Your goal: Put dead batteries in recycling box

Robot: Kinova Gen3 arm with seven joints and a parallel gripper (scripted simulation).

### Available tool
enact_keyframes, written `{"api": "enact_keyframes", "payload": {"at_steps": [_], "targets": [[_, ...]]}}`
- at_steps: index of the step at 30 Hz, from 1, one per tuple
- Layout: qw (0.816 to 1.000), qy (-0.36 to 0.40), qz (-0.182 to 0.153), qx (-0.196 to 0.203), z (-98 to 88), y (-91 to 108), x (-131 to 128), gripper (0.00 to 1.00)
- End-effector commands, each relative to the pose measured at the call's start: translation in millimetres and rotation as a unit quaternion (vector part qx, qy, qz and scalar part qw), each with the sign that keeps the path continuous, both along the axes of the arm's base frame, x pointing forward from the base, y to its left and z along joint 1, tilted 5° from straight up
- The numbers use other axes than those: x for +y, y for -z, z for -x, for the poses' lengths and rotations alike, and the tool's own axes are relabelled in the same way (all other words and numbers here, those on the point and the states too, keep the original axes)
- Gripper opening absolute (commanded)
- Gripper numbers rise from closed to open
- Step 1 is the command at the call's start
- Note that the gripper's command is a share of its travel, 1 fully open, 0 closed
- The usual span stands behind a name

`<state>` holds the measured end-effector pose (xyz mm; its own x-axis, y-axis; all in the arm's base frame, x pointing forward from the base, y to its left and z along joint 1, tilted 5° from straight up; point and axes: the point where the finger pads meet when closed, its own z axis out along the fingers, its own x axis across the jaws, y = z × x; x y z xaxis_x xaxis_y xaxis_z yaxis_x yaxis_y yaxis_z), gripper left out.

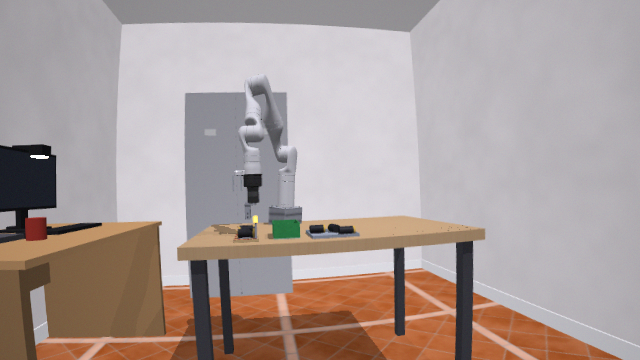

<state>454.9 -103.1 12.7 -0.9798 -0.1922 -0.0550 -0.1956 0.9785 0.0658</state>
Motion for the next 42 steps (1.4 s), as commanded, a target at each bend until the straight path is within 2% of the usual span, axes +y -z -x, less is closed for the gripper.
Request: {"api": "enact_keyframes", "payload": {"at_steps": [1, 38, 42], "targets": [[1.000, 0.003, 0.003, -0.008, -4.1, -8.9, -4, 0.90], [1.000, 0.003, 0.003, -0.008, -3.8, -12.6, -5, 0.90], [1.000, 0.003, 0.003, -0.008, -3.1, -24.7, -5, 0.90]]}}
